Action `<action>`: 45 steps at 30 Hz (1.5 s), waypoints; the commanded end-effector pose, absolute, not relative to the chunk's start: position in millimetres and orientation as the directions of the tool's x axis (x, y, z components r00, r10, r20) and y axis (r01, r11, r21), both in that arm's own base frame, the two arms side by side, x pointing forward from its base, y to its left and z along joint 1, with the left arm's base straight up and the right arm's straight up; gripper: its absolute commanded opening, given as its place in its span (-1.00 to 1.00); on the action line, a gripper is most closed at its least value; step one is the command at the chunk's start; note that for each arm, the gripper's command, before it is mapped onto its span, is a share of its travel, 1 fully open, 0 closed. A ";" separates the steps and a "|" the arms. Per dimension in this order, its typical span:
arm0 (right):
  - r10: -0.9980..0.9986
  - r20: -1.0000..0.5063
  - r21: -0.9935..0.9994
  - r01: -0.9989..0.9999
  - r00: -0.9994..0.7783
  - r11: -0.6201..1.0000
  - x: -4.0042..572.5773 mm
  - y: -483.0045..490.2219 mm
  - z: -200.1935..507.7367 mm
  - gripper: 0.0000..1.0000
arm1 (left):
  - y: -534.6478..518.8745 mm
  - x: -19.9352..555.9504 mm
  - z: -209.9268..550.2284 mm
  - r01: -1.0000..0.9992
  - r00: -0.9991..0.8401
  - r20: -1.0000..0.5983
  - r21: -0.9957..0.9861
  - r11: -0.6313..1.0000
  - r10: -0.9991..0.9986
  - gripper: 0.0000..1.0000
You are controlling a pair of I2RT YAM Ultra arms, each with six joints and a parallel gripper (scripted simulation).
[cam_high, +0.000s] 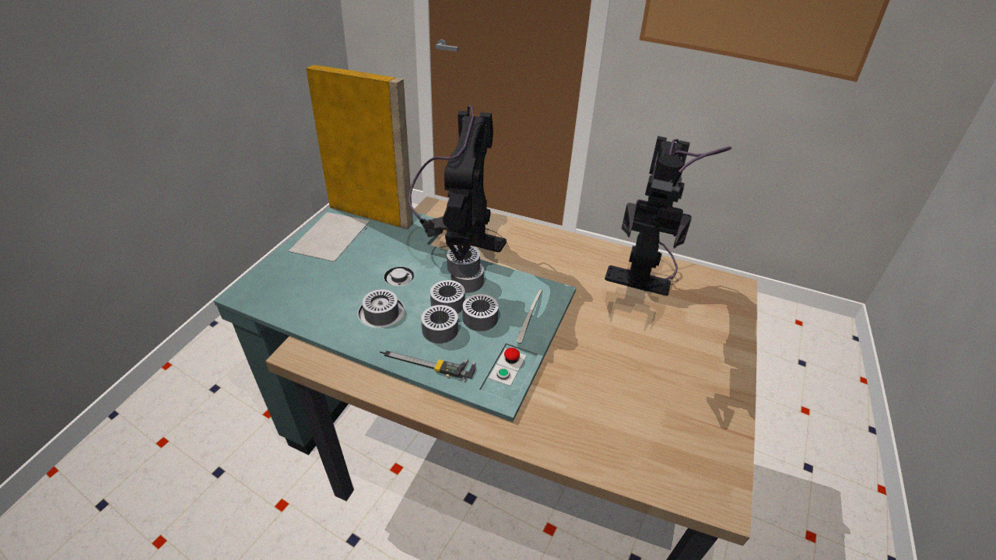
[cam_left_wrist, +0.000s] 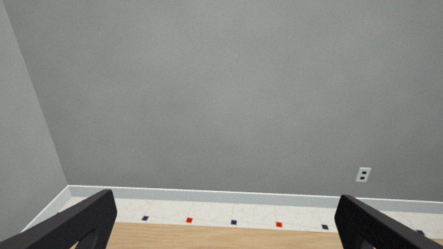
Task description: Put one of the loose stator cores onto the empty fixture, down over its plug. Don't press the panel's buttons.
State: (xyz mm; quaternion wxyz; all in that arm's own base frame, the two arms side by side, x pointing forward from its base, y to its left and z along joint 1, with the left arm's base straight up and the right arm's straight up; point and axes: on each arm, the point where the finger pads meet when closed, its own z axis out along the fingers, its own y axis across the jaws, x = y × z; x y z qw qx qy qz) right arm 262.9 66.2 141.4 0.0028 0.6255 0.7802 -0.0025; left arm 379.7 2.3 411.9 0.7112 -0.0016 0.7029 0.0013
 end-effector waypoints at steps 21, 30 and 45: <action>0.976 0.000 0.003 0.976 -0.216 0.216 263.6 65.0 131.9 -0.26 | 4.0 373.8 429.8 -0.008 0.059 -0.998 -0.003 1.000 -0.002 1.00; 0.979 0.002 0.021 0.978 -0.206 0.206 268.3 67.4 115.5 -0.26 | 4.0 373.8 429.8 -0.008 0.059 -0.998 -0.003 1.000 -0.002 1.00; 0.979 -0.002 0.057 0.977 -0.204 0.204 271.6 66.1 116.7 -1.00 | 4.0 373.8 429.8 -0.008 0.059 -0.998 -0.003 1.000 -0.002 1.00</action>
